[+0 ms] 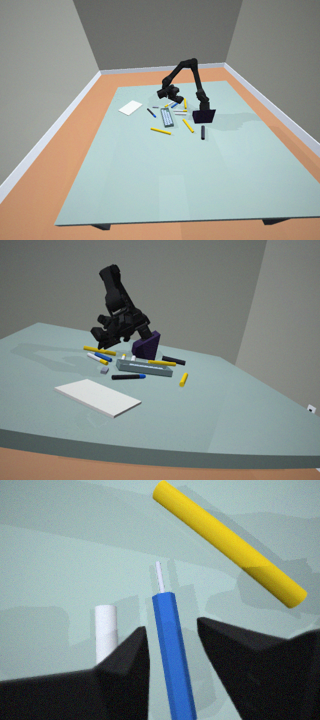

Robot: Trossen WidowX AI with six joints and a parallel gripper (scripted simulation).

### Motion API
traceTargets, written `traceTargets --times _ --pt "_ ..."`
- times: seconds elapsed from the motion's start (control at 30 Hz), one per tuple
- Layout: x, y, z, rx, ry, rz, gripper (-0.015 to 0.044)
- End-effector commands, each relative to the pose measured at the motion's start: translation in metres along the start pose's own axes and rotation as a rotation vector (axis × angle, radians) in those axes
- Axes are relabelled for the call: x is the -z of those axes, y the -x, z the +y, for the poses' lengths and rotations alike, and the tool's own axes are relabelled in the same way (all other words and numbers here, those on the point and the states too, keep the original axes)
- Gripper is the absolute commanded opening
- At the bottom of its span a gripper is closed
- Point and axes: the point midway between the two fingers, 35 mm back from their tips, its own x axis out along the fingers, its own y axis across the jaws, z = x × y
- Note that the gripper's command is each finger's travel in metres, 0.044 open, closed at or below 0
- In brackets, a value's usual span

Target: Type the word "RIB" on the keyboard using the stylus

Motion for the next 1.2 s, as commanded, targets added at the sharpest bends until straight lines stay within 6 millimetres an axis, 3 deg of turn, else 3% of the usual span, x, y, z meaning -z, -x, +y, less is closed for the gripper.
traceTargets --times 0.0,1.17 --pt "0.002 -0.004 -0.001 0.0 0.008 -0.005 0.015" --pt "0.015 -0.028 -0.001 -0.001 0.007 -0.006 0.015"
